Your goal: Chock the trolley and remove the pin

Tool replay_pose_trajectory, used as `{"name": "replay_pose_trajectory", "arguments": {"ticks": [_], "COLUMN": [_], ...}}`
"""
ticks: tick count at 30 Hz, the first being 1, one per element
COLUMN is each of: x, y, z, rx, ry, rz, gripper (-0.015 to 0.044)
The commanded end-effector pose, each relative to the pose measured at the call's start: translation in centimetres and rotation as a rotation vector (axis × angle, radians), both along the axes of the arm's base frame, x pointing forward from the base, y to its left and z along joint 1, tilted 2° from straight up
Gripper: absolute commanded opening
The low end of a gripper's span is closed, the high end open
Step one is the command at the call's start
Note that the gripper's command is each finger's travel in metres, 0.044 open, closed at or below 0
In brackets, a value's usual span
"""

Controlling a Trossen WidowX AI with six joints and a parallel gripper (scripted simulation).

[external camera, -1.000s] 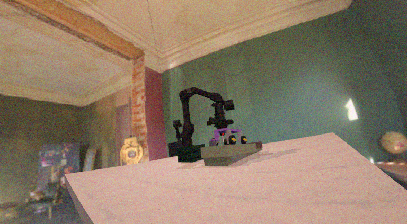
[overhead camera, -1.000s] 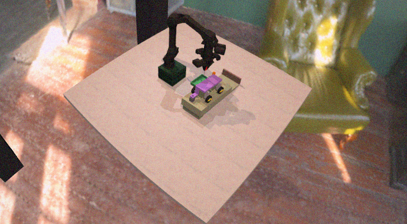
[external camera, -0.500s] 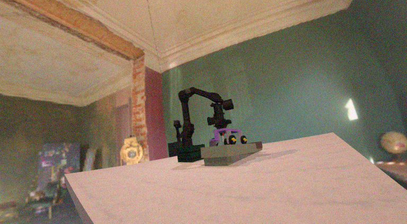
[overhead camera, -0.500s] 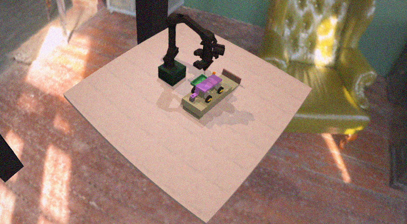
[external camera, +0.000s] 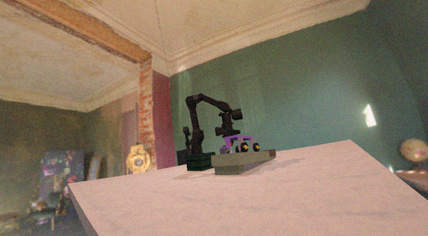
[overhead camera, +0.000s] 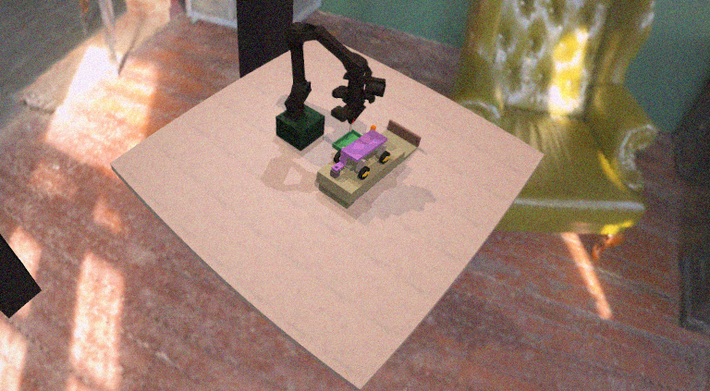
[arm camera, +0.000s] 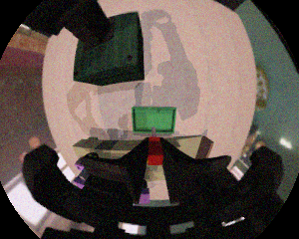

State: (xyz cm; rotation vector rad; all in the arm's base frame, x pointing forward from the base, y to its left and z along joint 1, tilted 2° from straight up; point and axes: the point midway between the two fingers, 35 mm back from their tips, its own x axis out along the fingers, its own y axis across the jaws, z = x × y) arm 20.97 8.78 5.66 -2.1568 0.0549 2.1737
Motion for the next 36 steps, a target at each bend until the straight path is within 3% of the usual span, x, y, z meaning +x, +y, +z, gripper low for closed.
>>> {"name": "replay_pose_trajectory", "arguments": {"ticks": [1,6,24,31,36], "x": [-0.1,-0.1,-0.3,-0.3,-0.3], "y": [-0.1,-0.5,-2.5,-2.2,-1.8], "z": [-0.6,-2.2,-6.4,-6.4,-6.5], "rx": [-0.054,-0.148,-0.159,-0.158,-0.158], "ry": [0.002,0.009,0.01,0.01,0.01], "rz": [-0.001,0.001,0.001,0.001,0.001], "gripper": [0.0,0.0,0.0,0.0184,0.019]}}
